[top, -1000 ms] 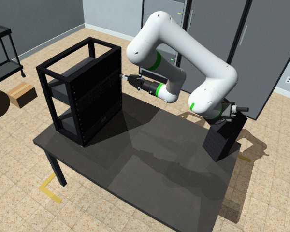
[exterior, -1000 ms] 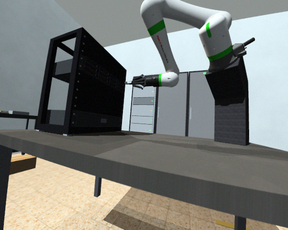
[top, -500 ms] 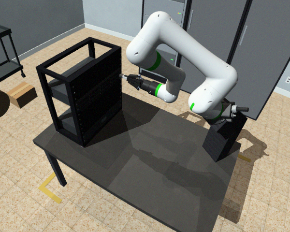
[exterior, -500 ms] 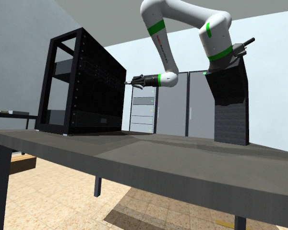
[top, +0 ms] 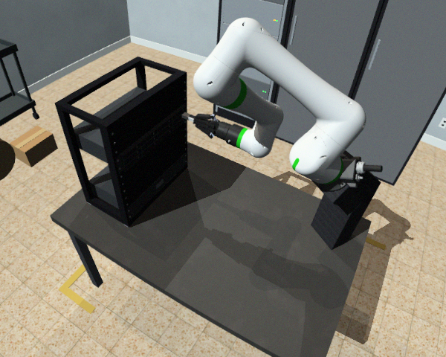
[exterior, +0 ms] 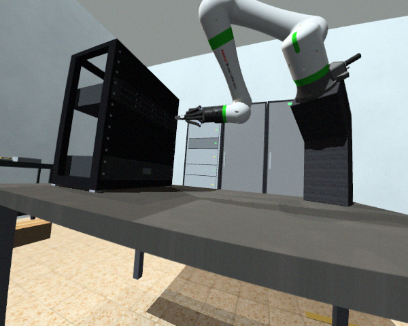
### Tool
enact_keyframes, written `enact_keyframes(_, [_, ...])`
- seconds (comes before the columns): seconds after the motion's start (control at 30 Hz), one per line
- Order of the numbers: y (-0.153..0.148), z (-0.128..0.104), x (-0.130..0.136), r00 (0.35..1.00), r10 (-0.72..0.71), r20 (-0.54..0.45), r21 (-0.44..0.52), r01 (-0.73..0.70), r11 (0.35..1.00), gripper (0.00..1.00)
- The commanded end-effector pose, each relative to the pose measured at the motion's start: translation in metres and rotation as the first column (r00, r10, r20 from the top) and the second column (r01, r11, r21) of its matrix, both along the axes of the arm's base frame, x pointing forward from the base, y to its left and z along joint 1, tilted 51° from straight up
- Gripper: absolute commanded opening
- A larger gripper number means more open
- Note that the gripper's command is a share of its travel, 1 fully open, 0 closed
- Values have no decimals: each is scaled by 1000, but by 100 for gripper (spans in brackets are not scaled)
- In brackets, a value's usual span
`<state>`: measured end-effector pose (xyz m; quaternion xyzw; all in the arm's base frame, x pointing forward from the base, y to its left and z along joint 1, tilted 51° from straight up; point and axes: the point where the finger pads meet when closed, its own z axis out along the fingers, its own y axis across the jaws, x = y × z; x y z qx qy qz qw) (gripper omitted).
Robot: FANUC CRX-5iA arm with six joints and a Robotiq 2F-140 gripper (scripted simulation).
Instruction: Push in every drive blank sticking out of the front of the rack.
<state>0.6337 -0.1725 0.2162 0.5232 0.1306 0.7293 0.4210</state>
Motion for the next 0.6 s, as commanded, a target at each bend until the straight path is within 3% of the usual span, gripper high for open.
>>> enact_keyframes(0.0, [-1,1,1,1000,-1,1,-1,1,1000,10])
enact_keyframes(0.57, [-3,5,9,1000,-1,1,-1,1,1000,10])
